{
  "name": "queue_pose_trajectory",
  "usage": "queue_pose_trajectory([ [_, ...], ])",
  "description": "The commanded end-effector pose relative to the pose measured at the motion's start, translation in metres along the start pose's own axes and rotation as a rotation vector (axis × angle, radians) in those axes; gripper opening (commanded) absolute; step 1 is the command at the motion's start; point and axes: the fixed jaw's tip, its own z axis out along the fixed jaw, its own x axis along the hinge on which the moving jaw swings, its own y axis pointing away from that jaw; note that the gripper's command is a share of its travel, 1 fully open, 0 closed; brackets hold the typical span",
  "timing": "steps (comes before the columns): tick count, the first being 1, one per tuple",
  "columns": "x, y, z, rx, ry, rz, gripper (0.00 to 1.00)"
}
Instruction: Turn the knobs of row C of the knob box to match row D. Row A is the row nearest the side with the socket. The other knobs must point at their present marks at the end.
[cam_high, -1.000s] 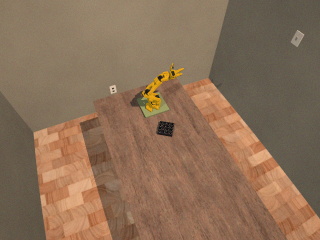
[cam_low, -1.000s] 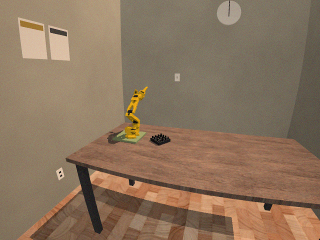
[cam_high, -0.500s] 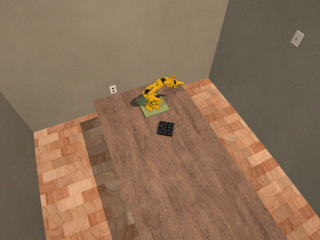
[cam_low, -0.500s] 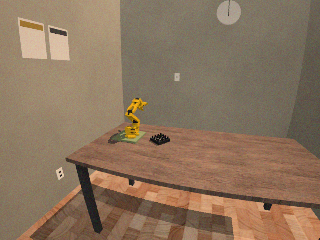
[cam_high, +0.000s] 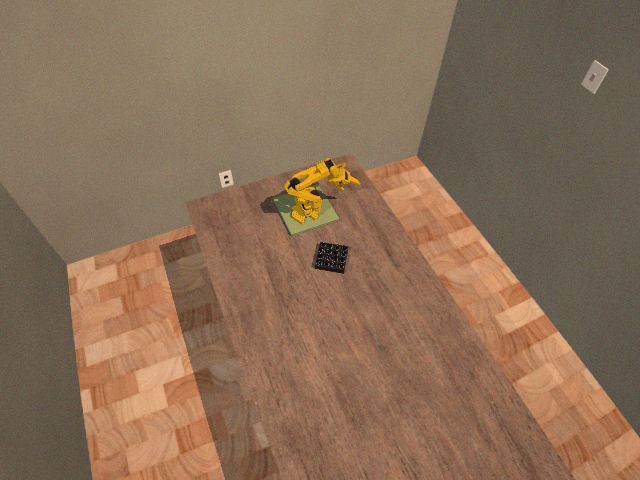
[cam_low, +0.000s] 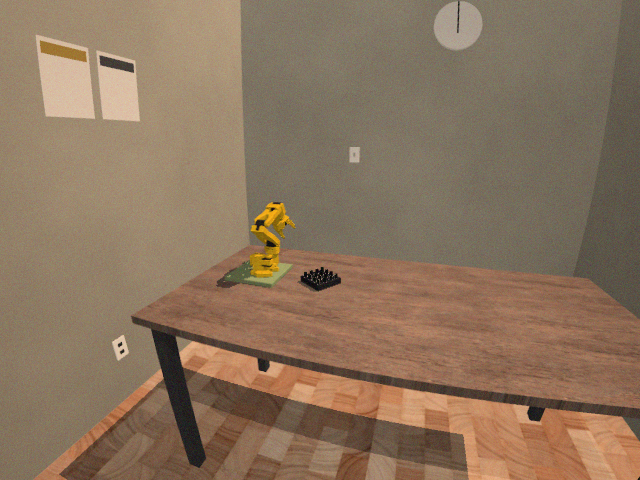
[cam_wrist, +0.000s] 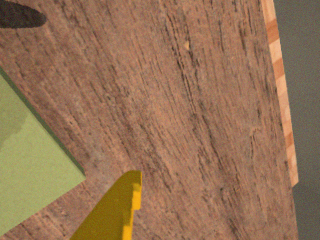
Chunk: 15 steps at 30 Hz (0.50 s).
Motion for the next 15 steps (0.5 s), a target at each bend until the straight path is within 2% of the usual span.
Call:
queue_pose_trajectory([
  [1, 0.002, 0.004, 0.002, -0.02, 0.01, 0.007, 0.4],
  [11, 0.013, -0.001, 0.001, -0.004, 0.043, 0.142, 0.4],
  [15, 0.026, -0.005, 0.001, 0.017, 0.079, 0.299, 0.4],
])
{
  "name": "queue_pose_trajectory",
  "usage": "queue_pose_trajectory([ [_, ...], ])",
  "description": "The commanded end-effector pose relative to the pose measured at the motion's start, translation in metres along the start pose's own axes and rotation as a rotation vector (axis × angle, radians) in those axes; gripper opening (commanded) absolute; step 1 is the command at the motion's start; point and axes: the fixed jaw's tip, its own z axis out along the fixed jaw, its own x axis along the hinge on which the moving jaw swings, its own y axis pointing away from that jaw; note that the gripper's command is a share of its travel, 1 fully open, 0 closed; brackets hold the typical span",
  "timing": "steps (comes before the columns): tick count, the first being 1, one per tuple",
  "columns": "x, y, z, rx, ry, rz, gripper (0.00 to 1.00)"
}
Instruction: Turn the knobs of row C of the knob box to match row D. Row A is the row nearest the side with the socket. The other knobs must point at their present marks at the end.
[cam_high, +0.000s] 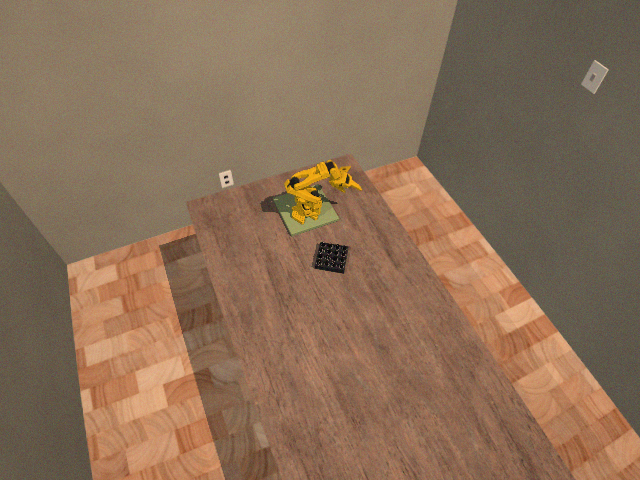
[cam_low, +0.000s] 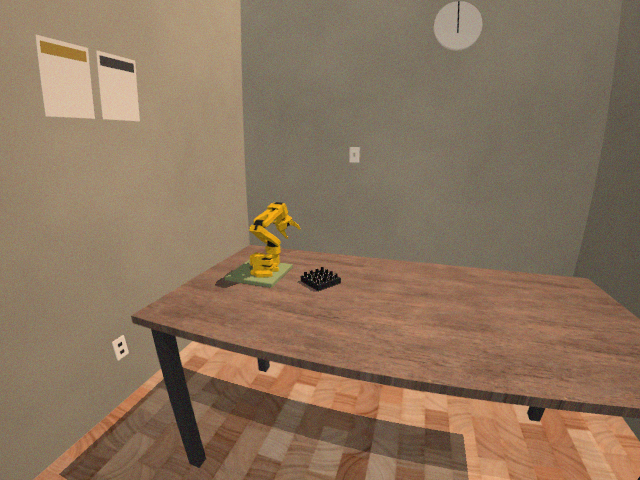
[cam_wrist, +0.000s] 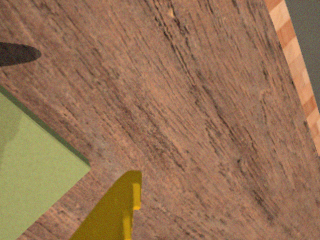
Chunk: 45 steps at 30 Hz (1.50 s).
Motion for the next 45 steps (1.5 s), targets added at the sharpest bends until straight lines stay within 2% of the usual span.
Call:
queue_pose_trajectory([
  [1, 0.015, -0.003, 0.002, 0.003, 0.048, 0.159, 0.4],
  [9, 0.05, -0.016, -0.002, 0.077, 0.139, 0.588, 0.4],
  [13, 0.056, -0.018, -0.003, 0.091, 0.153, 0.659, 0.4],
  [18, 0.082, -0.021, -0.008, 0.157, 0.21, 0.956, 0.4],
  [21, 0.088, -0.021, -0.009, 0.176, 0.223, 1.032, 0.4],
  [26, 0.115, -0.019, -0.017, 0.256, 0.273, 1.331, 0.4],
  [30, 0.121, -0.018, -0.019, 0.277, 0.284, 1.402, 0.4],
  [33, 0.138, -0.013, -0.026, 0.342, 0.314, 1.606, 0.4],
  [34, 0.138, -0.013, -0.026, 0.342, 0.314, 1.606, 0.4],
  [39, 0.16, -0.003, -0.036, 0.444, 0.35, 1.89, 0.4],
  [45, 0.177, 0.008, -0.045, 0.536, 0.375, 2.115, 0.4],
])
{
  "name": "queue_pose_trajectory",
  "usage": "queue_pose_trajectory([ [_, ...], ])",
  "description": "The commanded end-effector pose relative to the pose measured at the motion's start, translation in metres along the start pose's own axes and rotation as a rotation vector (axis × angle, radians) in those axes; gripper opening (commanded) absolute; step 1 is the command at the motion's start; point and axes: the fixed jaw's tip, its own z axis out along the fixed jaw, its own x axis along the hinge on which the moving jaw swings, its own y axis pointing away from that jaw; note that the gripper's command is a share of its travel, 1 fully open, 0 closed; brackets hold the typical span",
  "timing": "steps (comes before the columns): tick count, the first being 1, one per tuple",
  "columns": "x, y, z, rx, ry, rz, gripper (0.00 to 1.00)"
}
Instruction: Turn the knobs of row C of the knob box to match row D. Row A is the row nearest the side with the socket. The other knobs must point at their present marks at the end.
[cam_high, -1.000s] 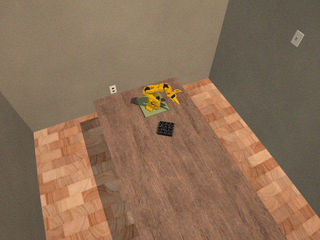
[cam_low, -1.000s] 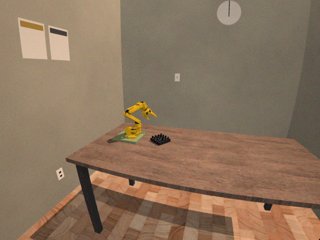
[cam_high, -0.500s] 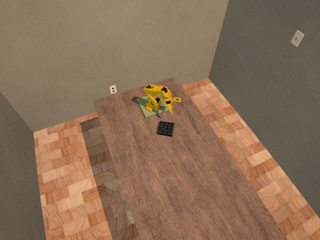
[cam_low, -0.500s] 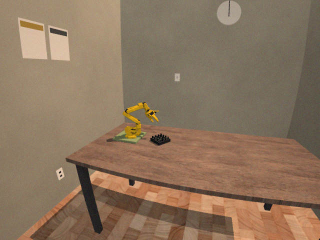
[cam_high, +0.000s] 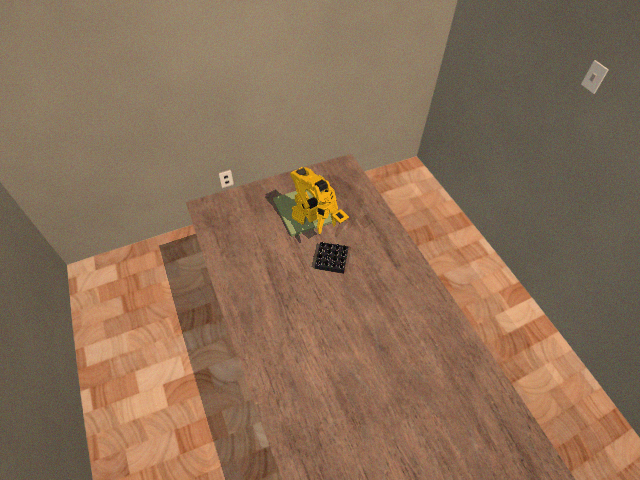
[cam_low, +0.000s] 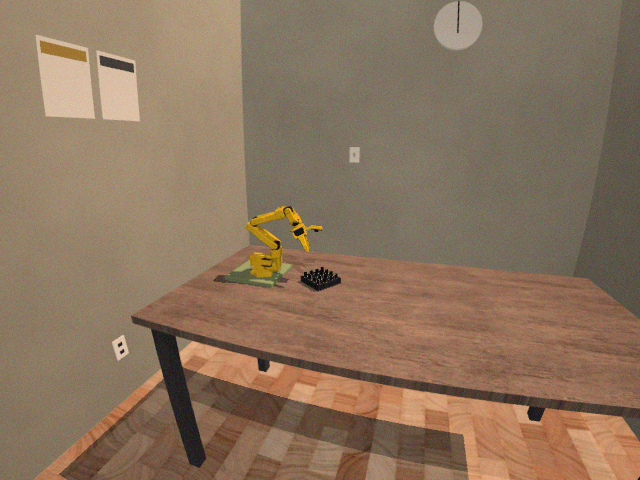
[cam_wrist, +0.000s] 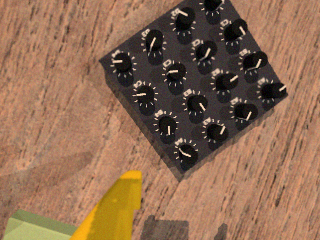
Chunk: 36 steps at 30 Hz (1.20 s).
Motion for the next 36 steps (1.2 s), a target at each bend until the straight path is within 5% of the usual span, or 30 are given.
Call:
queue_pose_trajectory([
  [1, 0.004, -0.01, 0.002, 0.027, 0.027, 0.104, 0.4],
  [36, 0.006, -0.021, 0.003, 0.058, 0.032, 0.218, 0.4],
])
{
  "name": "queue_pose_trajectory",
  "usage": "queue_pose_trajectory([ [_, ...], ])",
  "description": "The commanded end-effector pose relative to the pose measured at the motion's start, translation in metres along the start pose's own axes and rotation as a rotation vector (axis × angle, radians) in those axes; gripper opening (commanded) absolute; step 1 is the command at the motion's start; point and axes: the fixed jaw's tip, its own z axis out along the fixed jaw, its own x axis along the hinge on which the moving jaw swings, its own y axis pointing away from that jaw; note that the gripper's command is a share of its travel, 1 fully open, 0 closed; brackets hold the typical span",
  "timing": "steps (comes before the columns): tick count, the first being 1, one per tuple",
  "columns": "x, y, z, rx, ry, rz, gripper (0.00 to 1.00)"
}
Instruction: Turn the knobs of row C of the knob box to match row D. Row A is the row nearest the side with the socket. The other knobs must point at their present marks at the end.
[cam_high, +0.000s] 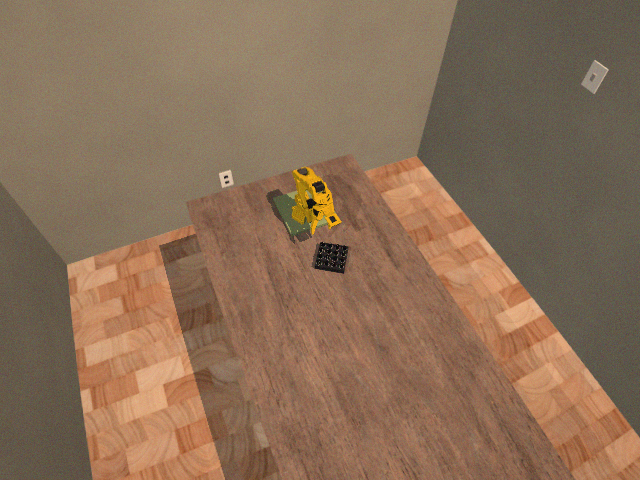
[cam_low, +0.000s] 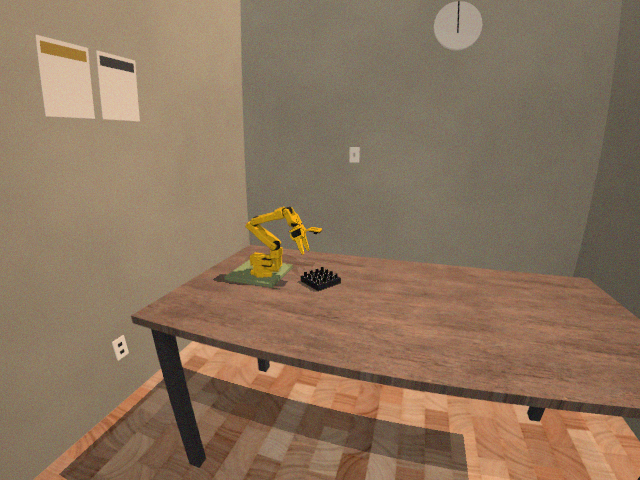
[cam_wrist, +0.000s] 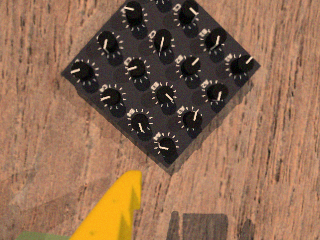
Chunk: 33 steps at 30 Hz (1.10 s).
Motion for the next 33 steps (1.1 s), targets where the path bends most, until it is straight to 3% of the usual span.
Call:
queue_pose_trajectory([
  [1, 0.0042, -0.0008, 0.0029, 0.001, 0.029, 0.013, 0.4],
  [33, 0.0071, -0.0014, 0.005, 0.002, 0.049, 0.022, 0.4],
])
